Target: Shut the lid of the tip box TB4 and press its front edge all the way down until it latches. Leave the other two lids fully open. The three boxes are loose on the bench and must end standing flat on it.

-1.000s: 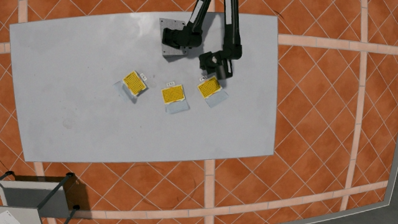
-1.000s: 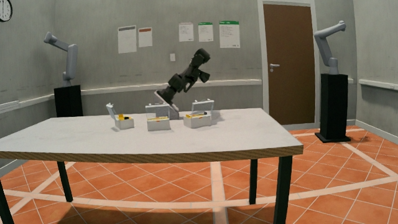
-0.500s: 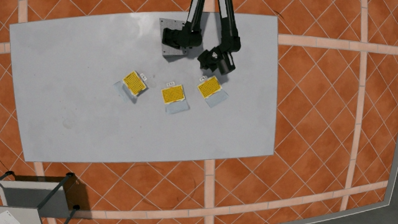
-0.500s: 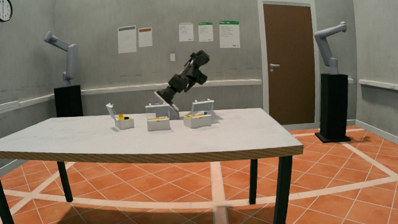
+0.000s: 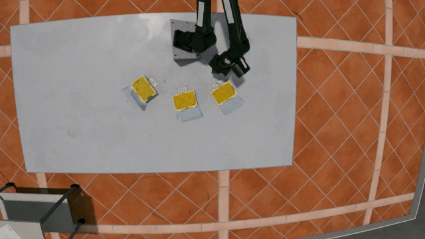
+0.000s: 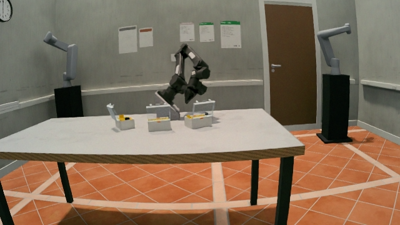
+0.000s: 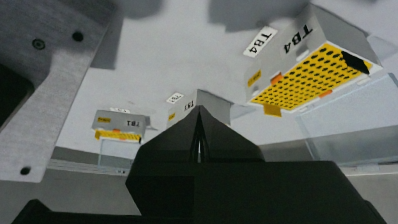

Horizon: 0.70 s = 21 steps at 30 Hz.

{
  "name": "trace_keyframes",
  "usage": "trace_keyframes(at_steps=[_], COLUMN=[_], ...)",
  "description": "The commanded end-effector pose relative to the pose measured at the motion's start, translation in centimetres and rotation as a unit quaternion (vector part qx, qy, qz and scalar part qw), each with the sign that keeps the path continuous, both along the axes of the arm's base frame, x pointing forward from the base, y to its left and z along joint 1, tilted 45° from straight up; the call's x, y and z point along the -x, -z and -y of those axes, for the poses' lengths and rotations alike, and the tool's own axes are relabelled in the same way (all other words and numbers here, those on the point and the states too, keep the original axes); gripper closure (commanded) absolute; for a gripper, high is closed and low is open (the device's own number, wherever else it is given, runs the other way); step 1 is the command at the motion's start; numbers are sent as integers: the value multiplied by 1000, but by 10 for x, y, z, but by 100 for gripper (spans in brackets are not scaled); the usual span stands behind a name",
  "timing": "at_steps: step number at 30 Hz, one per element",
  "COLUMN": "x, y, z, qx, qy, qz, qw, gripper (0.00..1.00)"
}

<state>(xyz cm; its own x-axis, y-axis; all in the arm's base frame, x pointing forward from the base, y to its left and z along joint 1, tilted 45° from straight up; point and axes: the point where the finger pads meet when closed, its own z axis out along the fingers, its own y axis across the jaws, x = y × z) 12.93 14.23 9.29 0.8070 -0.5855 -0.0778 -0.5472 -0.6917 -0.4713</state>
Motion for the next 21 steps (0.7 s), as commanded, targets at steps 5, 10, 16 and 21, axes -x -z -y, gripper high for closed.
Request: trace_keyframes(at_steps=[5,10,16,21], x=[2,7,2,4], y=[17,35,25,29], z=[-23,-39,-51,-46], qx=[-7,-6,-19,-14], qy=[34,34,36,34], qz=[-13,-13,-5,-6], qw=[999,999,999,999], gripper=[100,100,100,100])
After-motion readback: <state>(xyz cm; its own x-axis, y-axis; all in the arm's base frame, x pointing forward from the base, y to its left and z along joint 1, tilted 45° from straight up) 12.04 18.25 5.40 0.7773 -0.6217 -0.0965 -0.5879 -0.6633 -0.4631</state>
